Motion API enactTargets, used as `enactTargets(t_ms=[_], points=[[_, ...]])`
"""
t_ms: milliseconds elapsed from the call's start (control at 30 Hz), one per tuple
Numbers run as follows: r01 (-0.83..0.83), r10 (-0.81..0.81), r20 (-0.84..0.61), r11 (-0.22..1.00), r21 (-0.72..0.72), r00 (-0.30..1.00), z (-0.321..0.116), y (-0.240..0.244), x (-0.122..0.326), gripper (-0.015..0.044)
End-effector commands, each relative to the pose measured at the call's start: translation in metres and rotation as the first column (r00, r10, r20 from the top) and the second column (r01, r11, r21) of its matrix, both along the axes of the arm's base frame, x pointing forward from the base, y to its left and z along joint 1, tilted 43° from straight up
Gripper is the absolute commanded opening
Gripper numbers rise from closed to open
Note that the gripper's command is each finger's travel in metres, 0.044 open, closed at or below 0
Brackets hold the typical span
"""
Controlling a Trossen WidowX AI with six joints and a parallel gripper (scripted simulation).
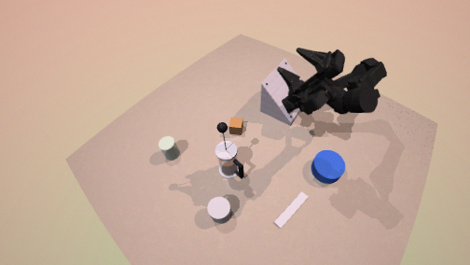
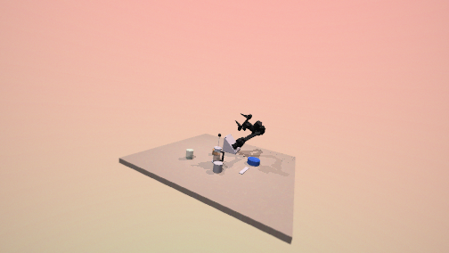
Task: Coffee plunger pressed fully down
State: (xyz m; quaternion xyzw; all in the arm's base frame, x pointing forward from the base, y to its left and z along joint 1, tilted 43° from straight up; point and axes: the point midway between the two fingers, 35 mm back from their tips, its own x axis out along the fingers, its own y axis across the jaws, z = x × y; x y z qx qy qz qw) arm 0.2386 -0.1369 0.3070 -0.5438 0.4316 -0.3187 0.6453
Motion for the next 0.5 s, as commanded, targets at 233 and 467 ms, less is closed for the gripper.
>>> enactTargets(t_ms=[233, 467], points=[[-0.183, 0.146, 0.127, 0.91, 0.373, 0.981, -0.049, -0.006, 0.06, 0.044], [-0.304, 0.056, 0.316, 0.475, 0.826, 0.947, -0.107, -0.01, 0.104, 0.044]])
